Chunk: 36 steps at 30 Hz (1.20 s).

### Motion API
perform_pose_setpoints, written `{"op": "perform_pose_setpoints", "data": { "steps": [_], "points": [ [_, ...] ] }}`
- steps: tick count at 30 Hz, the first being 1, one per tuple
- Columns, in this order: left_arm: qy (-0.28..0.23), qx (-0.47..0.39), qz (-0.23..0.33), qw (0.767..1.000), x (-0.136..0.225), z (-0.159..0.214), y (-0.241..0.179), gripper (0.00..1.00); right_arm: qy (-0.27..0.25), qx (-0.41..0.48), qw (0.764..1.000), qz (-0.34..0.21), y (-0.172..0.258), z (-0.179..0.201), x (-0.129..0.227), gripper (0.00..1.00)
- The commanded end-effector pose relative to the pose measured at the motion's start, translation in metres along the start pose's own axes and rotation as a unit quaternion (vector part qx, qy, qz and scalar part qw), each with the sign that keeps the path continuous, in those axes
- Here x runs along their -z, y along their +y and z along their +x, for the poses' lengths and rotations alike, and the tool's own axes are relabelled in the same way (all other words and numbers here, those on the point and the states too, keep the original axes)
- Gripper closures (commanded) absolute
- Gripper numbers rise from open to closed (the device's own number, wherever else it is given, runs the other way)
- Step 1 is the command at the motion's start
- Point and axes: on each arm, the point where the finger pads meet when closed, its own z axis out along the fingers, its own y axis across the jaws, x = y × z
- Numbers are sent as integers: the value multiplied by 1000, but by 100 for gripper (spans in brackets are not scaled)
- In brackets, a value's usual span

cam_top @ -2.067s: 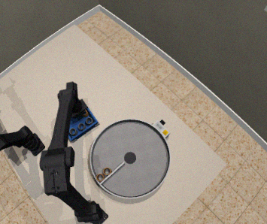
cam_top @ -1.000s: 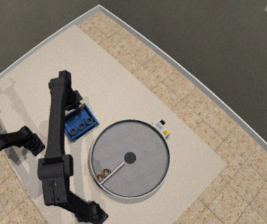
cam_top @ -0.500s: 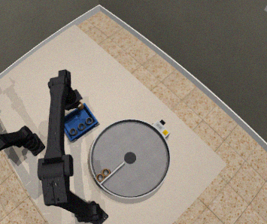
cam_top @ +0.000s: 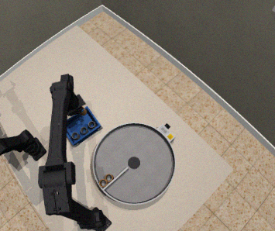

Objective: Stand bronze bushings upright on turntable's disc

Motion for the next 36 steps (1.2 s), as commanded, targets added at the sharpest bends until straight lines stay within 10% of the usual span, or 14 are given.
{"op": "perform_pose_setpoints", "data": {
  "steps": [1, 36],
  "points": [
    [-22, 7, -4, 1000, 7, -19, 4, 0, -28, -2, 1000, 14, -10, 10, 25, 100],
    [-22, 7, -4, 1000, 7, -19, 4, 0, -12, -2, 1000, 8, 12, 284, 10, 100]
  ]
}}
